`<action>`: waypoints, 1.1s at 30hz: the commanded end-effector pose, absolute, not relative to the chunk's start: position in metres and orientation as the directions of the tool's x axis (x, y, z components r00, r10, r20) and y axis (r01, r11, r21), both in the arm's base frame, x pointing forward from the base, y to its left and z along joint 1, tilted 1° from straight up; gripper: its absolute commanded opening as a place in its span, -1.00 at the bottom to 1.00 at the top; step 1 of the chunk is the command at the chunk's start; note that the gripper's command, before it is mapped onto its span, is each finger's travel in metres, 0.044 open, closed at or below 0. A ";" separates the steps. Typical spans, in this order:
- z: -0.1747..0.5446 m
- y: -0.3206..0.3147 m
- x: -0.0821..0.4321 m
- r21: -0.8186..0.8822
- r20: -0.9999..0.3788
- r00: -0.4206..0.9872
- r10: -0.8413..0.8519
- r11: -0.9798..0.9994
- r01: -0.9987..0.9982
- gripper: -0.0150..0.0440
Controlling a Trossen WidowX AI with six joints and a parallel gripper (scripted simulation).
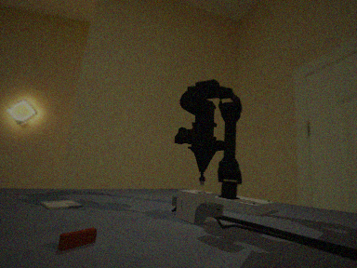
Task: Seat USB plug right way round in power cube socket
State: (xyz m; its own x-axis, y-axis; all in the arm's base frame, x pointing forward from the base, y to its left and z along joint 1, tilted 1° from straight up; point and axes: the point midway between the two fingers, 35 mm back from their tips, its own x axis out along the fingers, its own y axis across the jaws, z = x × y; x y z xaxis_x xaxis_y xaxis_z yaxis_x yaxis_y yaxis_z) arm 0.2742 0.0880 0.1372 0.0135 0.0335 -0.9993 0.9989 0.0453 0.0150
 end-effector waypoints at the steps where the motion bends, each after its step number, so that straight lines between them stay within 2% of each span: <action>1: 0.142 0.088 0.276 0.023 -0.999 0.021 0.036 0.047 0.999 -0.49; 10: 0.140 0.088 0.275 0.020 -0.999 0.016 0.034 0.111 0.994 -0.49; 21: 0.139 0.088 0.274 0.027 -0.999 0.015 0.034 0.389 0.921 -0.49; 33: 0.139 0.088 0.274 0.034 -0.999 0.015 0.034 0.654 0.756 -0.49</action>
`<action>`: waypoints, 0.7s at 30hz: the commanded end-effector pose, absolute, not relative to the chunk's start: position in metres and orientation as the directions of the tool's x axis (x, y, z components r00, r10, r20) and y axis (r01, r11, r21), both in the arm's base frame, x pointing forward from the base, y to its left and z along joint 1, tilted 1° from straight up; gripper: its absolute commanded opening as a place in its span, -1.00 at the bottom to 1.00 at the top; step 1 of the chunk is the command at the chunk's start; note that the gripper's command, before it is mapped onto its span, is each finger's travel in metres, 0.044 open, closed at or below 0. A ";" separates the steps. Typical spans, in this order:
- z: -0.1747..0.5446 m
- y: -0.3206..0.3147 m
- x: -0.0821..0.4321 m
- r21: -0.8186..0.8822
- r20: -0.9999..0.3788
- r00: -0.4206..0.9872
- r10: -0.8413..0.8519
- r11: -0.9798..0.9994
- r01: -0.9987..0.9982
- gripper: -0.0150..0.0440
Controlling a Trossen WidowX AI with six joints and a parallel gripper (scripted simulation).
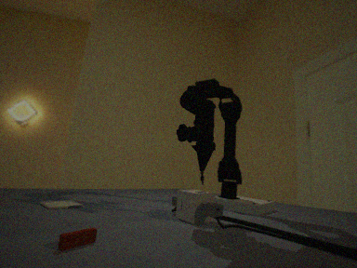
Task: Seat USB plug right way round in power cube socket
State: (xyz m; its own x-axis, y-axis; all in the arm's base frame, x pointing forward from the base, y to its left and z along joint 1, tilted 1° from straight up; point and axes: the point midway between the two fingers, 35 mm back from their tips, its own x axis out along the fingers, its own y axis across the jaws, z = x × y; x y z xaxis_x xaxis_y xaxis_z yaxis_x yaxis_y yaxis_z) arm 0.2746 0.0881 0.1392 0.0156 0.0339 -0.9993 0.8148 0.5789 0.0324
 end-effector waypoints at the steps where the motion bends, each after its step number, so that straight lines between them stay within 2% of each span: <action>1: 0.139 0.088 0.274 0.034 -0.999 0.015 0.034 0.673 0.739 -0.49; 21: 0.139 0.088 0.274 0.037 -0.999 0.015 0.034 0.952 0.303 -0.49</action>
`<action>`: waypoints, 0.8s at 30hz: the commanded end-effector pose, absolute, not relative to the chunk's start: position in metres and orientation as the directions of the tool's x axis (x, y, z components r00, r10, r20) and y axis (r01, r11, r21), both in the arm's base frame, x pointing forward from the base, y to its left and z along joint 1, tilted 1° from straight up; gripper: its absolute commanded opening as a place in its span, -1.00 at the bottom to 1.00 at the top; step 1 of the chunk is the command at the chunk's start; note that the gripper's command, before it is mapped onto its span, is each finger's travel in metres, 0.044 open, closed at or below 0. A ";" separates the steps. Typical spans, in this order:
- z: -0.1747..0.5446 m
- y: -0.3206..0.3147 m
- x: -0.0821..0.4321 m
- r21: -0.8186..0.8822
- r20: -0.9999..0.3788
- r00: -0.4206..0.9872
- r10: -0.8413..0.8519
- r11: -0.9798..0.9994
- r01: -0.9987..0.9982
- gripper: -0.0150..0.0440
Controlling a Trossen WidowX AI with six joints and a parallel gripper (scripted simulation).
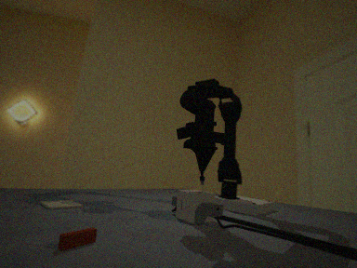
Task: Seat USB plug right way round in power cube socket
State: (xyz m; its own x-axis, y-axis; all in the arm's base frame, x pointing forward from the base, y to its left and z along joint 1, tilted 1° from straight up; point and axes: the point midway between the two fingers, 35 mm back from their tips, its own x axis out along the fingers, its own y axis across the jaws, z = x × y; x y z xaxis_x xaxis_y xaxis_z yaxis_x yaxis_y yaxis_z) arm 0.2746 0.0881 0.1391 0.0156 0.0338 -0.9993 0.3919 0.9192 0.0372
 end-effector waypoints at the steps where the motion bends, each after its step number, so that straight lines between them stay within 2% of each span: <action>1: 0.139 0.088 0.274 0.037 -0.999 0.015 0.034 0.960 0.278 -0.49; 12: 0.139 0.088 0.274 0.034 -0.999 0.015 0.034 0.999 -0.006 -0.49; 24: 0.139 0.088 0.274 0.028 -0.999 0.015 0.034 0.949 -0.315 -0.49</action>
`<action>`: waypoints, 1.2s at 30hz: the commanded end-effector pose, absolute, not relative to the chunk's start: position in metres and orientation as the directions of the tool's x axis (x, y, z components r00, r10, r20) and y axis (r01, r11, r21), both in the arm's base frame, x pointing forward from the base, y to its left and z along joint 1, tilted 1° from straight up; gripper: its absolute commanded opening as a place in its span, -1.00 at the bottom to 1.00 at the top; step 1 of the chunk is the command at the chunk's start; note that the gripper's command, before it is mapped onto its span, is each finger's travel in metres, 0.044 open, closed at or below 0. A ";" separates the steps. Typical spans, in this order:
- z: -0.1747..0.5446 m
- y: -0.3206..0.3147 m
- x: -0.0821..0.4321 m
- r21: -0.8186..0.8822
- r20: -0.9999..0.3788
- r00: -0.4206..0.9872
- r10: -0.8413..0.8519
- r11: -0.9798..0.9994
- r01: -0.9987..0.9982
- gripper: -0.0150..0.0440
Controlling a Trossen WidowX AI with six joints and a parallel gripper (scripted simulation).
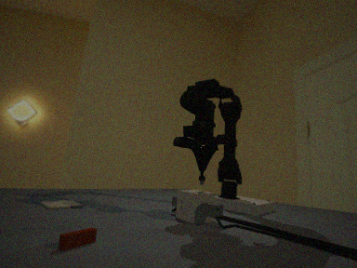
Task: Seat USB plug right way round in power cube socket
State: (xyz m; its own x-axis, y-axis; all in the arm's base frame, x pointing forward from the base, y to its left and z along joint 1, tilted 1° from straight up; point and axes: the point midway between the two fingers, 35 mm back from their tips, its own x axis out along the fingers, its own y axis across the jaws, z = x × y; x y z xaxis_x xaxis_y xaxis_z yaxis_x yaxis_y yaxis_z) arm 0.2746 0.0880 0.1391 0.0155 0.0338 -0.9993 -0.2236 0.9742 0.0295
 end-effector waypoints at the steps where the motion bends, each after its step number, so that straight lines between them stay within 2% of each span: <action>1: 0.139 0.088 0.274 0.027 -0.999 0.015 0.034 0.940 -0.340 -0.49; 20: 0.139 0.088 0.274 0.011 -0.999 0.015 0.034 0.664 -0.747 -0.49; 36: 0.139 0.088 0.274 -0.004 -0.999 0.015 0.034 0.303 -0.953 -0.49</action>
State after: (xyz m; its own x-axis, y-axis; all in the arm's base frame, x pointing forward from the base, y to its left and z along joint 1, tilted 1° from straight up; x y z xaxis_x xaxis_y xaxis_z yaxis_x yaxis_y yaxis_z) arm 0.2746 0.0880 0.1391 0.0154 0.0338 -0.9993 -0.9199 0.3922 -0.0009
